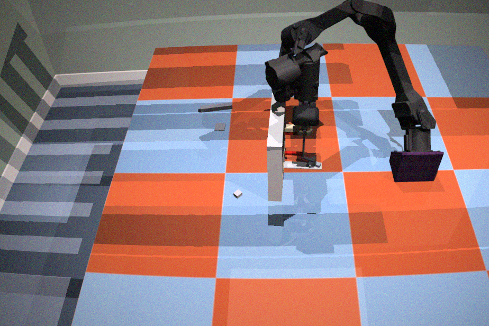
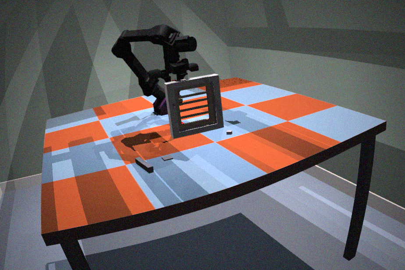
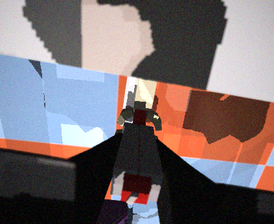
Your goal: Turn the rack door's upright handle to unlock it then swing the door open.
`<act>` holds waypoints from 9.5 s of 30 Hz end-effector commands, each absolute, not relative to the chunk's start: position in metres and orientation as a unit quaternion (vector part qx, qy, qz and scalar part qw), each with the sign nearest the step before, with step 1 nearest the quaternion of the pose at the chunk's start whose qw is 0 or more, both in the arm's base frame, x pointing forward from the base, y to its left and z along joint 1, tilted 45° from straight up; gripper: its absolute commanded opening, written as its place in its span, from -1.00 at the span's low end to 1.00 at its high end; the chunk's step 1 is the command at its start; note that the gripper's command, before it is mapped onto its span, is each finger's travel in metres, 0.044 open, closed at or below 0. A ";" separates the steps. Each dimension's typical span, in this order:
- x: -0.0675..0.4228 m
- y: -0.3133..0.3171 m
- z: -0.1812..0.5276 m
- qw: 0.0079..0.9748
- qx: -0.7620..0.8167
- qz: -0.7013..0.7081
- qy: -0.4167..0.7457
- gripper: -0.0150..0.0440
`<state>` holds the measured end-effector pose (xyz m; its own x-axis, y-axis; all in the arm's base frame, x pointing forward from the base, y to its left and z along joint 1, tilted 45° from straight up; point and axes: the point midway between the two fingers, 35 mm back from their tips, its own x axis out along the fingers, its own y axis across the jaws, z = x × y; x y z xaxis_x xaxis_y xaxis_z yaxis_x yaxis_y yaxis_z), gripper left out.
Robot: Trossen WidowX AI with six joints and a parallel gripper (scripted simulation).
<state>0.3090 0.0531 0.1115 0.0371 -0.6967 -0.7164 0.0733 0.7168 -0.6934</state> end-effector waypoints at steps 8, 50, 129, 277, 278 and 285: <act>0.309 0.052 0.111 0.674 -0.249 -0.285 0.634 -0.42; 0.309 0.052 0.110 0.593 0.407 -0.682 0.133 -0.42; 0.309 0.052 0.110 0.491 -0.525 0.029 0.695 0.51; 0.237 0.123 0.038 0.614 -0.372 -0.156 0.678 -0.42; 0.237 0.125 0.037 0.617 -0.367 -0.161 0.677 -0.42; 0.236 0.136 0.026 0.638 -0.330 -0.200 0.666 -0.42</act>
<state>0.2359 0.1313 0.0312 0.0346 -0.6957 -0.7175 -0.2463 0.6898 -0.6808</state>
